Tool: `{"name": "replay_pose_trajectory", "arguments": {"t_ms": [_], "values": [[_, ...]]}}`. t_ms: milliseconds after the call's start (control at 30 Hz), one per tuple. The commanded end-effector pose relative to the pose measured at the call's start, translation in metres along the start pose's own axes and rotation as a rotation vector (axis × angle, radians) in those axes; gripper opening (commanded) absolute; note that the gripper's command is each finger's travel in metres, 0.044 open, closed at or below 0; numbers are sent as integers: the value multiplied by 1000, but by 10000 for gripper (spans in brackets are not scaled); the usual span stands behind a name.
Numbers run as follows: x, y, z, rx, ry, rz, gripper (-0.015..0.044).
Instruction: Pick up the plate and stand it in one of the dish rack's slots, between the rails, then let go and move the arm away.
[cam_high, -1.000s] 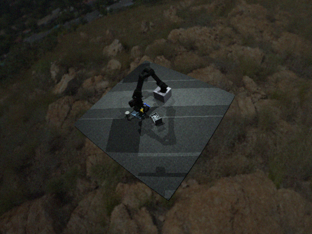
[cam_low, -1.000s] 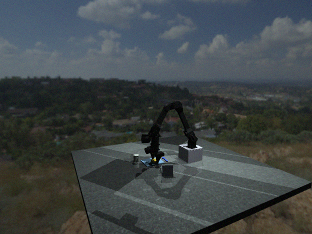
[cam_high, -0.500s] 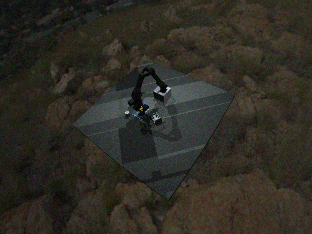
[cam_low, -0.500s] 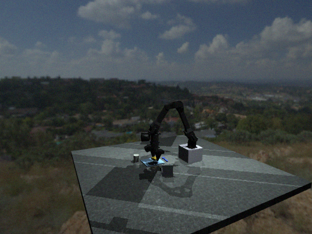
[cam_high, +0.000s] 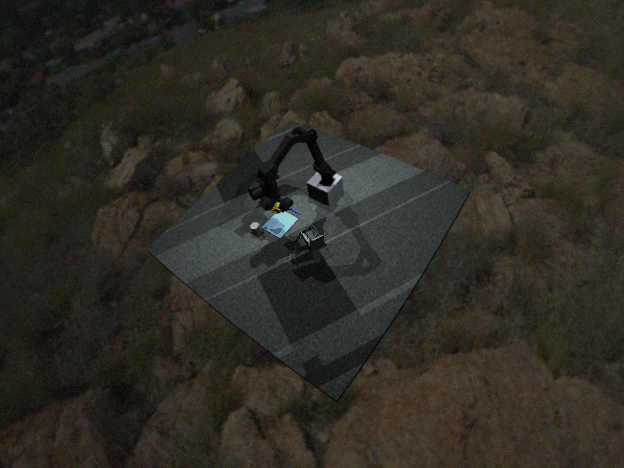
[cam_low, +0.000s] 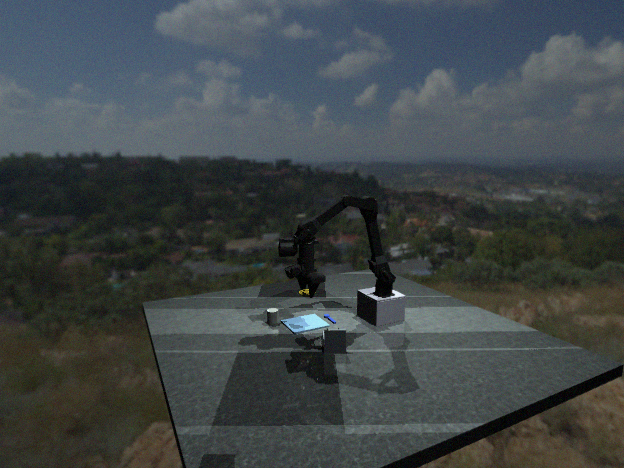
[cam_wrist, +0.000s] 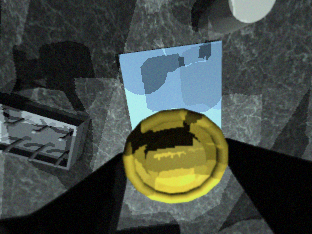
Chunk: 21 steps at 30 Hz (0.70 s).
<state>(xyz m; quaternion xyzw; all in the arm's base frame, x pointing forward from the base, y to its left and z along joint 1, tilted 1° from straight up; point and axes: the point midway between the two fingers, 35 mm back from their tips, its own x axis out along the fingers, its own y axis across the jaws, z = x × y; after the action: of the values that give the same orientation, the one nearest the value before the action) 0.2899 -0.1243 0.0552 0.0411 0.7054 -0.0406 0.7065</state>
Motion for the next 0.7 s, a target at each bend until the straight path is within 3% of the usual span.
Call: {"name": "replay_pose_trajectory", "arguments": {"t_ms": [0,367,667], "values": [[-26,0,1,-3,-11,-2,0],[-57,2,-2,3,-11,-2,0],[-58,76,-26,288,-9,7,0]]}}
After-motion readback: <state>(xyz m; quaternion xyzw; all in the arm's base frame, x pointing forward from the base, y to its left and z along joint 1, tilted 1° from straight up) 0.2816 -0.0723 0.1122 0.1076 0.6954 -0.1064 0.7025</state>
